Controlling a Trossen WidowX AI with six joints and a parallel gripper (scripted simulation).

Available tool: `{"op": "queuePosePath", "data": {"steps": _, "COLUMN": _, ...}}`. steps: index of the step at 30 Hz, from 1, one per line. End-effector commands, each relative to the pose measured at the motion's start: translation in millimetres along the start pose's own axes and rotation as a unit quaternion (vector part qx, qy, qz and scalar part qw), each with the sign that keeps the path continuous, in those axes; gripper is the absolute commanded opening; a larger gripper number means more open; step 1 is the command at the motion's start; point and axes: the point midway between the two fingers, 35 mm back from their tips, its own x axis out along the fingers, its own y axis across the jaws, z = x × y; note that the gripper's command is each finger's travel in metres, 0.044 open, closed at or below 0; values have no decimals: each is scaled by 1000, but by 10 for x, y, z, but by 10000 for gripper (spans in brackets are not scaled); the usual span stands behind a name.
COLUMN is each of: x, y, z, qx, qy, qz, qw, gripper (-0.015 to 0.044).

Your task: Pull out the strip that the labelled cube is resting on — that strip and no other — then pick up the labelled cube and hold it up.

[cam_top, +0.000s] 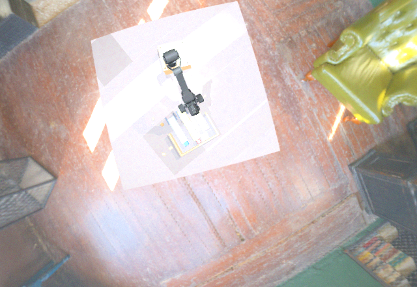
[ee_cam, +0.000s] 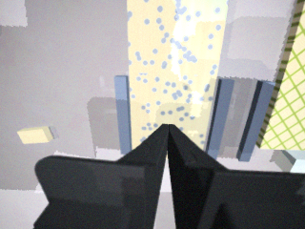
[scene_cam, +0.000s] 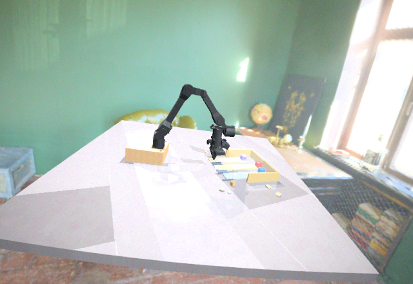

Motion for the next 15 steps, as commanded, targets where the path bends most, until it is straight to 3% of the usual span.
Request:
{"op": "queuePosePath", "data": {"steps": 1, "x": 48, "y": -4, "z": -127, "qx": -2, "qy": 11, "qz": 0, "qw": 1000, "gripper": 0}}
{"op": "queuePosePath", "data": {"steps": 15, "x": 54, "y": -6, "z": -336, "qx": -1, "qy": 12, "qz": 0, "qw": 1000, "gripper": 0}}
